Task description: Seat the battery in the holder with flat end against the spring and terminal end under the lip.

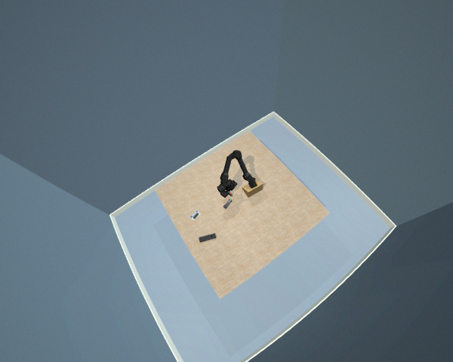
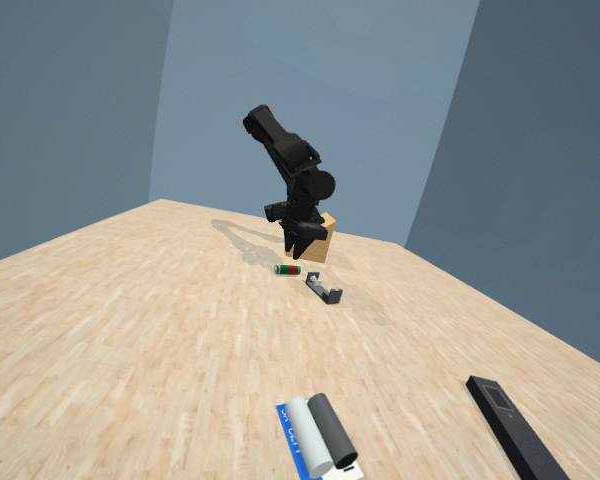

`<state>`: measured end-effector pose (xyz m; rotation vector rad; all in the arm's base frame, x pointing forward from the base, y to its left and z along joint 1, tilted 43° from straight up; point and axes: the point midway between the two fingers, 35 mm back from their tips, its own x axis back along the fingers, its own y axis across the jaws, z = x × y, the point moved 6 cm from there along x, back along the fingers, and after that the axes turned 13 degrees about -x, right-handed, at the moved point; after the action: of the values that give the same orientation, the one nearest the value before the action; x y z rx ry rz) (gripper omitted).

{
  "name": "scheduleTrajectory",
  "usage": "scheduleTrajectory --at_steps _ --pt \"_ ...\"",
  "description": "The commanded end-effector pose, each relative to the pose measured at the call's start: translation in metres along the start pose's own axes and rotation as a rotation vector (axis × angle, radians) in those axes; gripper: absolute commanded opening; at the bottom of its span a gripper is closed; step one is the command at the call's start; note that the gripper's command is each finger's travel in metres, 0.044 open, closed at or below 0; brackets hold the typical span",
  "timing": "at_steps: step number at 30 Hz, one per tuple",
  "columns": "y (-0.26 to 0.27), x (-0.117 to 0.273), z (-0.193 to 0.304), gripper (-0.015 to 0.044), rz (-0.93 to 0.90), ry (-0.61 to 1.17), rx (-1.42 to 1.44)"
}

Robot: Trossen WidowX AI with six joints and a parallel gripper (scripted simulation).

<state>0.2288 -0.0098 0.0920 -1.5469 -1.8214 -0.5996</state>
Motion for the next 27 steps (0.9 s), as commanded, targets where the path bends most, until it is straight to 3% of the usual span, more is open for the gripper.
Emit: scheduleTrajectory --at_steps 1,27 --pt "0.001 -0.004 0.000 0.0239 0.004 -0.007 -0.003" --pt "0.000 -0.047 -0.001 0.0239 0.005 -0.009 -0.003"
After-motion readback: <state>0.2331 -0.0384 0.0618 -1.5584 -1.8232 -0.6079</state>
